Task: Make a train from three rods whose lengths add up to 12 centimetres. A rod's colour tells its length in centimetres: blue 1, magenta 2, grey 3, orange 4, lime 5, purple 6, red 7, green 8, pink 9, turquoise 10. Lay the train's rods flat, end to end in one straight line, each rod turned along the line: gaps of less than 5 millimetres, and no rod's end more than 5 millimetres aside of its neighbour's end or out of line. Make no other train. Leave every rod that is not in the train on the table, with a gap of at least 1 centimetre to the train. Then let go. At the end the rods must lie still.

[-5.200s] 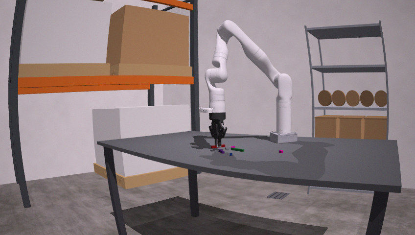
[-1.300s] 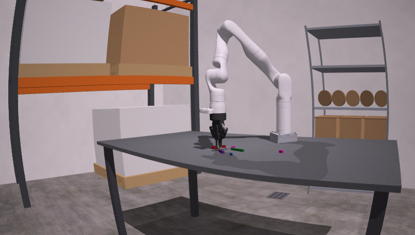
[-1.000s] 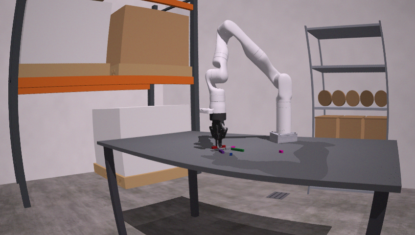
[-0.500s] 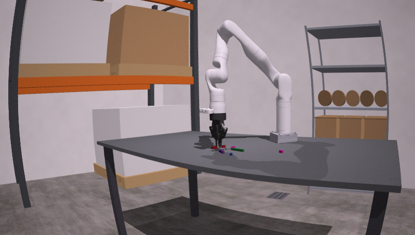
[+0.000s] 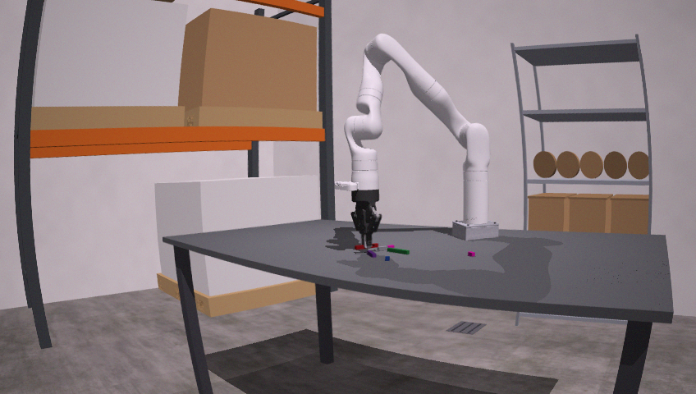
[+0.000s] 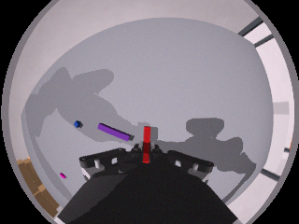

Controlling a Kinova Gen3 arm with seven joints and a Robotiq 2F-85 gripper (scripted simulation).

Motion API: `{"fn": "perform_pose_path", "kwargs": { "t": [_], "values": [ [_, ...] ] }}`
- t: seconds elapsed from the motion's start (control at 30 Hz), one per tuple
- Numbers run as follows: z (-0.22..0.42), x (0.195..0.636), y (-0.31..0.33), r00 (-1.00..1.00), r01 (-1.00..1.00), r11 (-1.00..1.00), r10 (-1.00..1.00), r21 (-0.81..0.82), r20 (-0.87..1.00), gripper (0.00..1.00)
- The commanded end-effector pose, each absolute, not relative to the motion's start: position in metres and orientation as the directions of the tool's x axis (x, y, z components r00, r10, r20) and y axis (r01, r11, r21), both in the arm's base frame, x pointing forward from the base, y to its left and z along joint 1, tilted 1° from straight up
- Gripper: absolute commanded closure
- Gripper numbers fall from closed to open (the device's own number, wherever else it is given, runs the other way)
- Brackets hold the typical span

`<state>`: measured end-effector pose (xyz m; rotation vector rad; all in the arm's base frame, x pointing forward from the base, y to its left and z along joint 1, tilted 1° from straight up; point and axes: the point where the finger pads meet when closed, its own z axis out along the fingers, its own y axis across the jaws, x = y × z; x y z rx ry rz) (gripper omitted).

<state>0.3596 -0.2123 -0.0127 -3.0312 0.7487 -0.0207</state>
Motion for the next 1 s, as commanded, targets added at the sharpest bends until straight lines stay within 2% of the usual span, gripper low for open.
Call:
{"fn": "perform_pose_path", "kwargs": {
  "t": [0.0, 0.97],
  "values": [
    [-0.0146, 0.3621, -0.2124, 0.879, -0.476, -0.879, -0.476, -0.024, 0.012, 0.95],
    [-0.0232, 0.3600, -0.2123, 0.881, -0.472, -0.881, -0.473, -0.022, 0.007, 0.95]
  ]
}}
